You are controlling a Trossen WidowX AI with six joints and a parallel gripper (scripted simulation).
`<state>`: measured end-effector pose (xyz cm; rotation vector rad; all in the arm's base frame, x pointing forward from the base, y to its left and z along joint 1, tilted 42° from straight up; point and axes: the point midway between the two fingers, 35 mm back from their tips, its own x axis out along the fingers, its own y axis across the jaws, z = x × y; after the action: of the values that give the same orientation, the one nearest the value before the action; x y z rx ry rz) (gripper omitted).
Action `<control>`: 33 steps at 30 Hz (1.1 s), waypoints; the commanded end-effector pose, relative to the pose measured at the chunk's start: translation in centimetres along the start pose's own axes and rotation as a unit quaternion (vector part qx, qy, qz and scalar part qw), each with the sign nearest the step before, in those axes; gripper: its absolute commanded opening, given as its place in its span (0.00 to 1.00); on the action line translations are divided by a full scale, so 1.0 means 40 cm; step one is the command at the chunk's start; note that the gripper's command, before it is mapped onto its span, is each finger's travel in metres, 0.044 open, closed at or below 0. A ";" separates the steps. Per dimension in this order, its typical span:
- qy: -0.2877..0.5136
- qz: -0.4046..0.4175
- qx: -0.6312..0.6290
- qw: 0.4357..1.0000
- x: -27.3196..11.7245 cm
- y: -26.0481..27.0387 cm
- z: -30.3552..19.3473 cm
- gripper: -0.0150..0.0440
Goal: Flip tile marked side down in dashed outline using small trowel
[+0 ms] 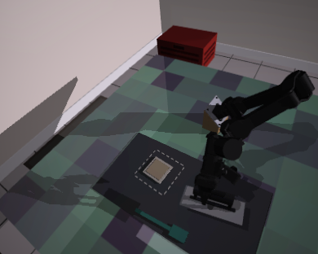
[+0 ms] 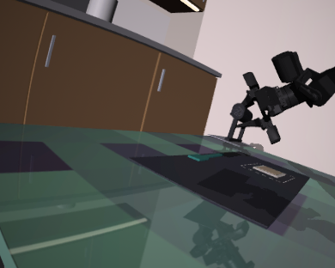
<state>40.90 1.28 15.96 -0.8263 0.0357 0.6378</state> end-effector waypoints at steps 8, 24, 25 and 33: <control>-0.155 -0.007 -0.101 0.983 0.066 -0.053 0.101 0.25; -0.324 0.008 -0.252 0.912 0.115 -0.023 0.177 0.25; -0.333 0.010 -0.261 0.906 0.116 -0.018 0.180 0.25; -0.407 0.034 -0.348 0.844 0.122 0.041 0.191 0.25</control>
<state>42.77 9.50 19.18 -1.1485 -0.9301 1.0191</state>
